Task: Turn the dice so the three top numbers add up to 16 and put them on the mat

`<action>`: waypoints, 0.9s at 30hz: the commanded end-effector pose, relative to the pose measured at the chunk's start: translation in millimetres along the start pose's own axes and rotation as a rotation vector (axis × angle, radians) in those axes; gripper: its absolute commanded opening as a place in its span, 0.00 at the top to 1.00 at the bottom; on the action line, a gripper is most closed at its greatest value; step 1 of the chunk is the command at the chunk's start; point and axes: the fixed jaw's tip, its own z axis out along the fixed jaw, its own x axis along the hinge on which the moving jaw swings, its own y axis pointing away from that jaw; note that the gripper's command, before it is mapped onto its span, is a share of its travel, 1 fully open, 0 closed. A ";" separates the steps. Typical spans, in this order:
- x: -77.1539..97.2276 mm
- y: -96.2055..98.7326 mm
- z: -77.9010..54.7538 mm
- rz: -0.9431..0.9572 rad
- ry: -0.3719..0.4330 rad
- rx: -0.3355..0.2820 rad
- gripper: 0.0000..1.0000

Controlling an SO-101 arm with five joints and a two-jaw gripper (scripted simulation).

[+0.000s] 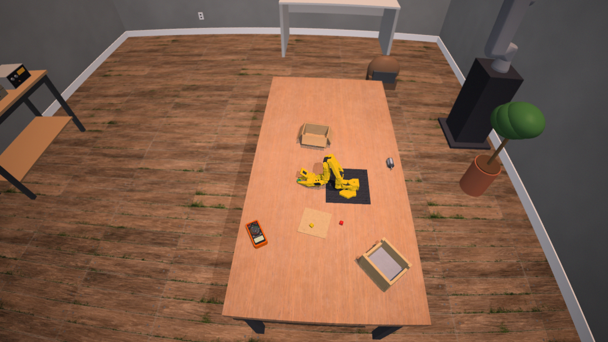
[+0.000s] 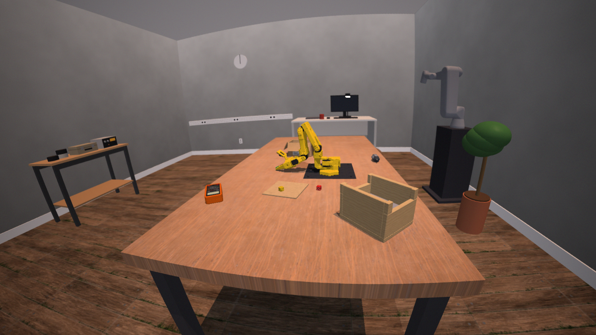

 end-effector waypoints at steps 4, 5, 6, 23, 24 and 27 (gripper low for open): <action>2.8 -1.7 0.2 0.011 0.008 0.007 1.00; 2.8 -1.7 0.2 0.011 0.008 0.007 1.00; 2.8 -1.7 0.2 0.011 0.008 0.007 0.99; 2.8 -1.7 0.2 0.011 0.008 0.007 0.92; 2.8 -1.7 0.2 0.011 0.008 0.007 0.91; 2.8 -1.7 0.2 0.011 0.008 0.007 0.90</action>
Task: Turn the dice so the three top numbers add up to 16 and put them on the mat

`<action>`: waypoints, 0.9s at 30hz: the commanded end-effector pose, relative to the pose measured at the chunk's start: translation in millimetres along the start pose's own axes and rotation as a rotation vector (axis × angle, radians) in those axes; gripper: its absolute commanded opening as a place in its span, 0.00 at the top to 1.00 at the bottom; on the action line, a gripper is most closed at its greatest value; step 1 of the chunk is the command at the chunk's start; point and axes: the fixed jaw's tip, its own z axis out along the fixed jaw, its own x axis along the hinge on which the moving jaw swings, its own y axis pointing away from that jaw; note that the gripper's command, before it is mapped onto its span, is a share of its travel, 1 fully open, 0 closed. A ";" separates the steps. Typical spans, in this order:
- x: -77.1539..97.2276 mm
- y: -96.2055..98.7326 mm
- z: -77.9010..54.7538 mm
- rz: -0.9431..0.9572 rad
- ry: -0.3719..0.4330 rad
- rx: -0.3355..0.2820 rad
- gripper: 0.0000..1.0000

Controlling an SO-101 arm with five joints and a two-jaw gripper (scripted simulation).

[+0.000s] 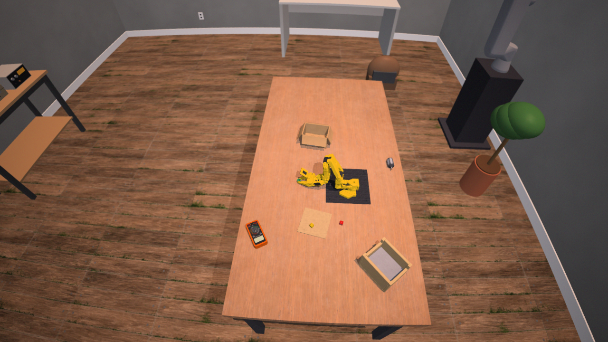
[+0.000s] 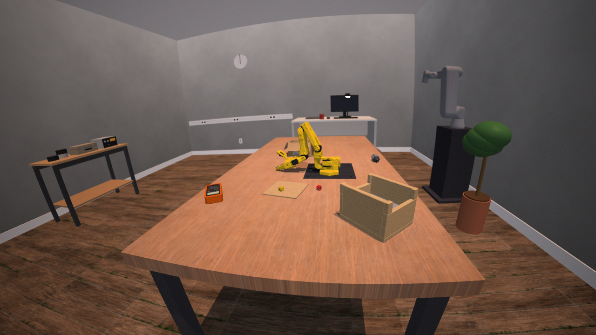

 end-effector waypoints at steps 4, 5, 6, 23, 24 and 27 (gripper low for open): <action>2.7 -1.7 0.1 0.011 0.008 0.007 0.86; 2.7 -1.7 0.1 0.011 0.008 0.007 0.85; 2.7 -1.7 0.1 0.011 0.008 0.007 0.84; 2.7 -1.7 0.1 0.011 0.008 0.007 0.73; 2.7 -1.7 0.1 0.011 0.008 0.007 0.73; 2.7 -1.7 0.1 0.011 0.008 0.007 0.73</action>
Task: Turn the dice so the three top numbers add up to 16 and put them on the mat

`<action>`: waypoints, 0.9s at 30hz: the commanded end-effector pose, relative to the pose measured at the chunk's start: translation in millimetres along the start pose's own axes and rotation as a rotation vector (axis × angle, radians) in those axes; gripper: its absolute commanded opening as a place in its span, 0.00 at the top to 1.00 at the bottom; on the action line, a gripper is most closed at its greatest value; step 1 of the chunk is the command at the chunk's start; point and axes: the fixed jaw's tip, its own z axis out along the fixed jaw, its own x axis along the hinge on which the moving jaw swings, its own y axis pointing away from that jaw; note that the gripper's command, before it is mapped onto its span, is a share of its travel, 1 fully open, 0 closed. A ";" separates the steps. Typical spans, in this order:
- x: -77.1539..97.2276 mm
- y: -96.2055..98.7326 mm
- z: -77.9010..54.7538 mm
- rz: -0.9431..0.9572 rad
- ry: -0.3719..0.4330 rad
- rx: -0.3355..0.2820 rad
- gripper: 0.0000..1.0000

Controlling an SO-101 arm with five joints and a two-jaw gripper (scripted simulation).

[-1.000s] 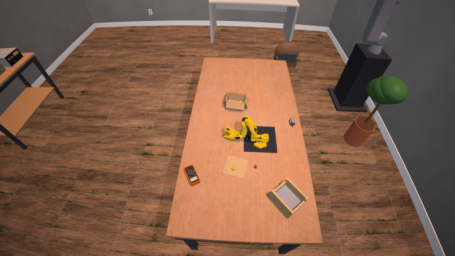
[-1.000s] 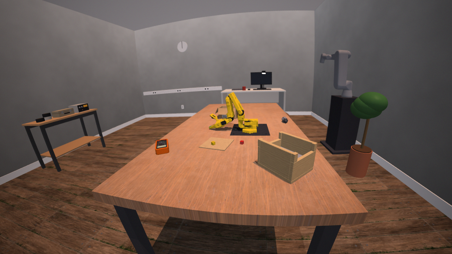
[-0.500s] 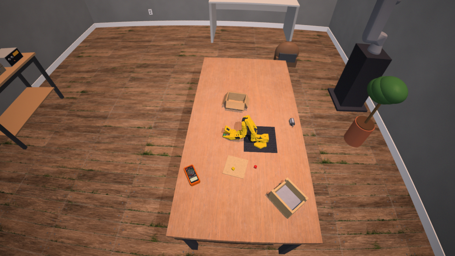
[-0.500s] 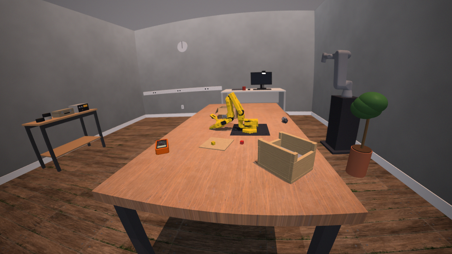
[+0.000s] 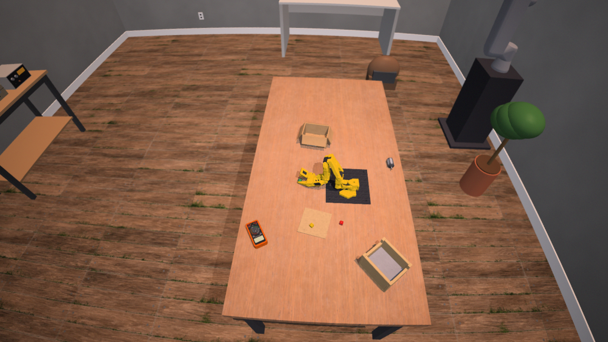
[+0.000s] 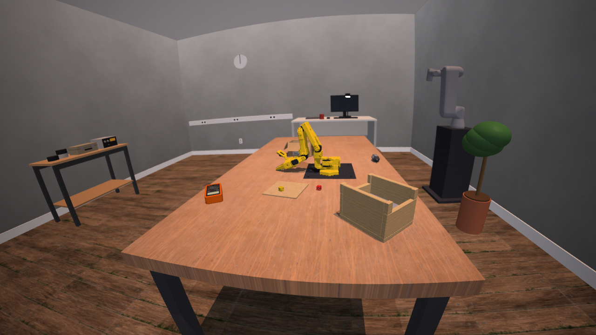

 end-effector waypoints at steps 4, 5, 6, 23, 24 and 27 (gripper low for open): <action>0.2 -1.7 0.0 0.011 0.006 0.006 0.73; -1.0 -1.7 -0.1 0.011 0.006 0.006 0.73; -2.5 -1.7 -0.2 0.011 0.006 0.006 0.73; -38.8 -1.7 -14.2 0.011 0.006 0.006 0.73; -40.1 -1.7 -15.2 0.011 0.006 0.006 0.73; -42.4 -1.7 -17.1 0.011 0.006 0.006 0.73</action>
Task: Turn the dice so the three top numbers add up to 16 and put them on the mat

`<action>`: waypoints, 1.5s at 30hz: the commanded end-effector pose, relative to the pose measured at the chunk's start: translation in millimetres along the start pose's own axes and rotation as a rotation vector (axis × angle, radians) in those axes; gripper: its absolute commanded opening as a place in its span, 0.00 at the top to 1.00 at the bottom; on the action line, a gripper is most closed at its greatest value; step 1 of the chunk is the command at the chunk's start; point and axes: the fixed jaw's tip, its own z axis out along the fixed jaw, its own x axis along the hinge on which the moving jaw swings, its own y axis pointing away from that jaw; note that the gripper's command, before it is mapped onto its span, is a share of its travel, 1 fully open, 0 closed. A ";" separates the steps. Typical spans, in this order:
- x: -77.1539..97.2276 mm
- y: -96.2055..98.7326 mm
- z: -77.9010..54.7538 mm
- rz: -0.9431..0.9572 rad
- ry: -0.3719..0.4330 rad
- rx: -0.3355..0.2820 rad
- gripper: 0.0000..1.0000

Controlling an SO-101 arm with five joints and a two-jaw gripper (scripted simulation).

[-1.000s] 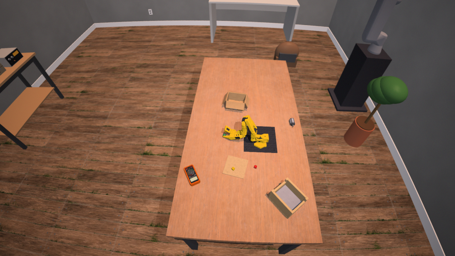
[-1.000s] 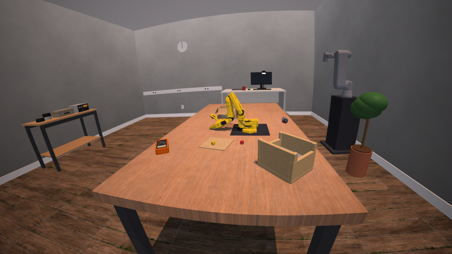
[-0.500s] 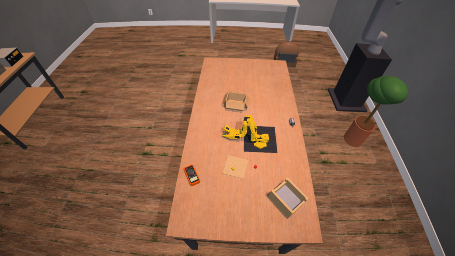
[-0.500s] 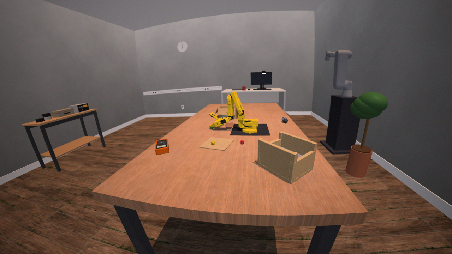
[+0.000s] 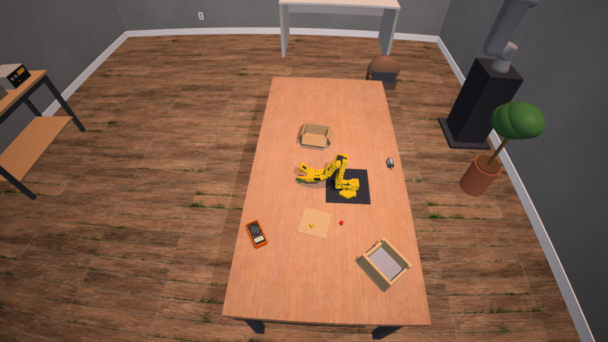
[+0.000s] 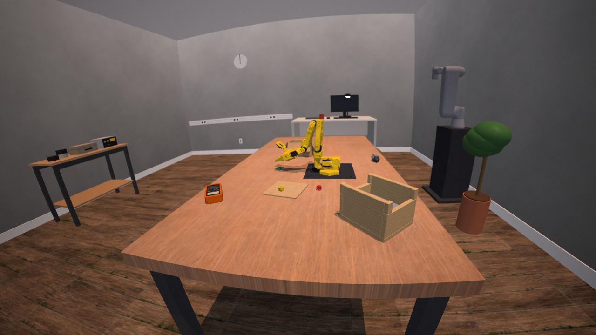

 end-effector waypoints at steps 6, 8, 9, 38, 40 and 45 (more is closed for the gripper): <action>-2.4 -1.6 -3.9 0.010 0.027 0.006 0.73; -2.4 -1.6 -3.9 0.010 0.027 0.006 0.73; -2.4 -1.6 -3.9 0.010 0.027 0.006 0.73; -57.7 -1.8 -15.8 0.009 -0.223 0.006 0.74; -57.7 -1.8 -15.8 0.009 -0.223 0.006 0.74; -87.9 -1.9 -29.0 0.009 -0.368 0.006 0.74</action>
